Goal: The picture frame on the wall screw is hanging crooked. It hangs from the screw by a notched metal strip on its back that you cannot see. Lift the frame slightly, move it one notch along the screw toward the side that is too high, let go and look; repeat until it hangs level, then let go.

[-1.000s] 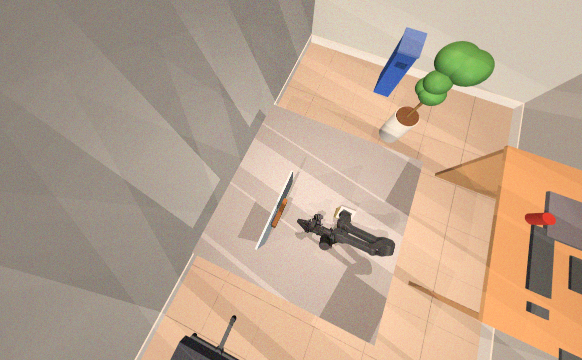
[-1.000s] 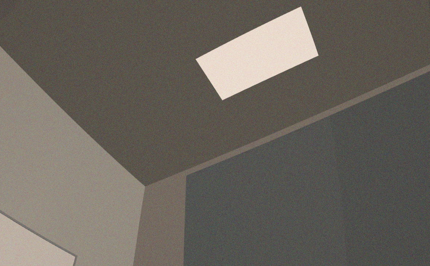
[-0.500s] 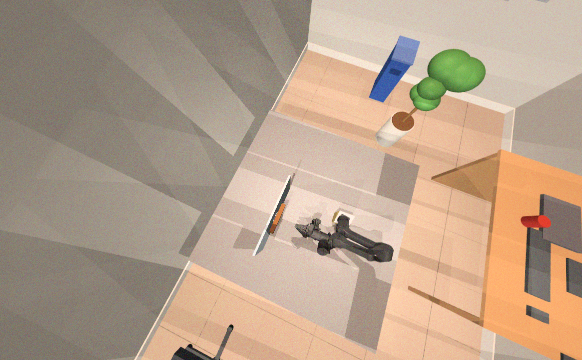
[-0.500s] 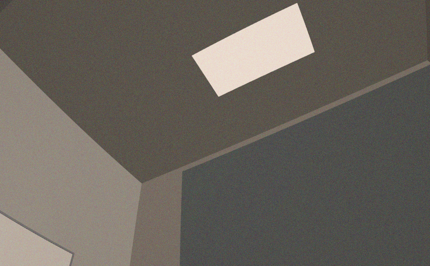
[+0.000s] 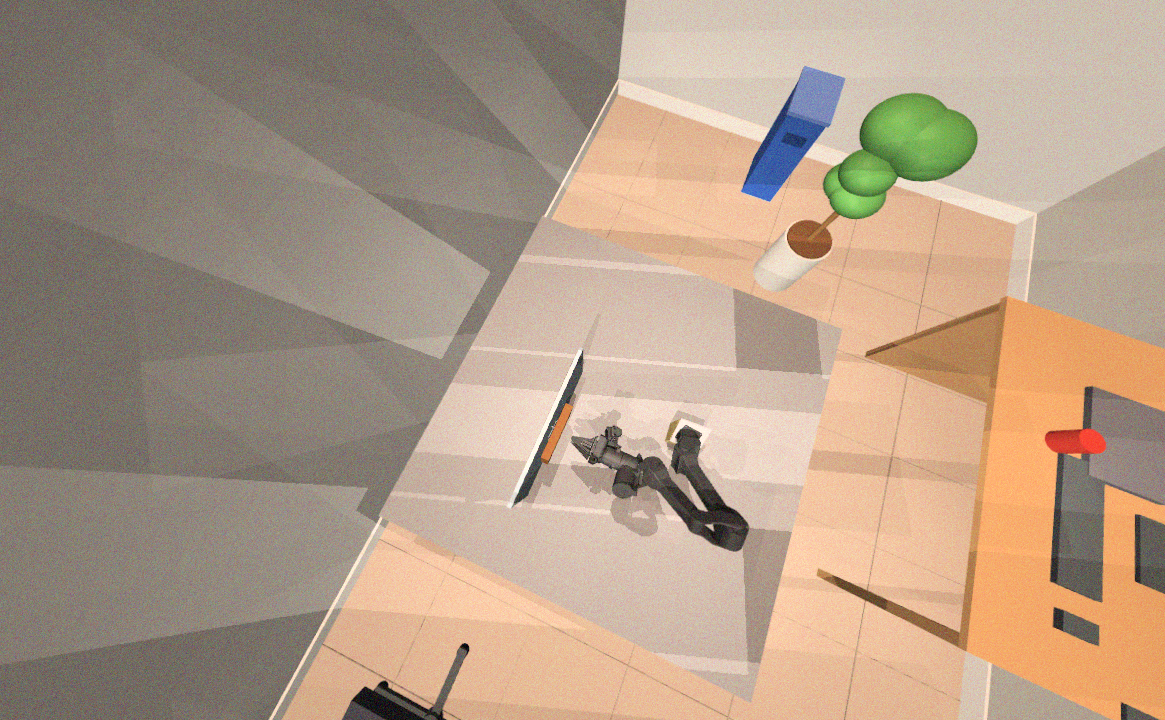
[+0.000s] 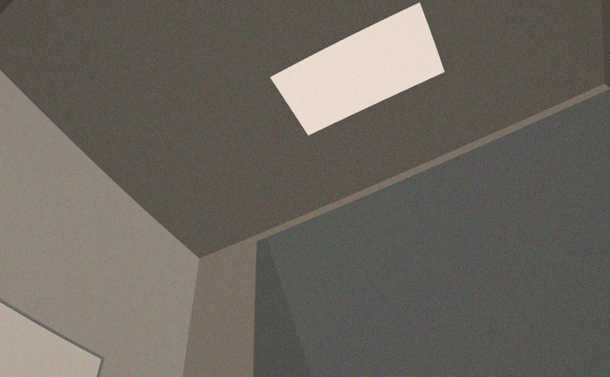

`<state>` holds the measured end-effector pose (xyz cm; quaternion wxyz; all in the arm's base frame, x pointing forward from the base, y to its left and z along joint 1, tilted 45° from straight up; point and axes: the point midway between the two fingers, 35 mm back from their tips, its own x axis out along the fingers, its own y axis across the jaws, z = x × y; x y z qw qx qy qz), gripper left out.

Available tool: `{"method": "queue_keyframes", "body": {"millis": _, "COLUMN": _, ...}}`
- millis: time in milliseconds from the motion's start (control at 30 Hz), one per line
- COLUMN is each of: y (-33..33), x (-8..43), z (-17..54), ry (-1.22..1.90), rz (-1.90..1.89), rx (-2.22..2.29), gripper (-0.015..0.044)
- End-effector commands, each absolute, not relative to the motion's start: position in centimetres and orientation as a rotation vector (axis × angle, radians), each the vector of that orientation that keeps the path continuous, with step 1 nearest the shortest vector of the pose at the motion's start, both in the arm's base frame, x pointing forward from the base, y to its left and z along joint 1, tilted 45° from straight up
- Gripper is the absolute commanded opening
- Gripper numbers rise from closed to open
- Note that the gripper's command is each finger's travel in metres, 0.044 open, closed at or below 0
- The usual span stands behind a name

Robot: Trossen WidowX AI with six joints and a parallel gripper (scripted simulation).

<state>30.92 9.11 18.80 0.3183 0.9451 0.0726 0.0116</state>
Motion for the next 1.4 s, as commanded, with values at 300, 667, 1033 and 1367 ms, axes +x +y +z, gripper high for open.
{"method": "queue_keyframes", "body": {"millis": 300, "y": 9.2, "x": 32.2, "z": 18.4, "ry": 0.193, "rz": 0.034, "rx": 2.483, "gripper": 0.026}}
{"method": "queue_keyframes", "body": {"millis": 667, "y": 9.2, "x": 32.3, "z": 18.4, "ry": 0.193, "rz": 0.035, "rx": 2.483, "gripper": 0.026}}
{"method": "queue_keyframes", "body": {"millis": 1033, "y": 9.5, "x": 33.8, "z": 18.5, "ry": 0.193, "rz": 0.036, "rx": 2.483, "gripper": 0.026}}
{"method": "queue_keyframes", "body": {"millis": 1367, "y": 9.7, "x": 35.4, "z": 18.4, "ry": 0.192, "rz": 0.037, "rx": 2.483, "gripper": 0.026}}
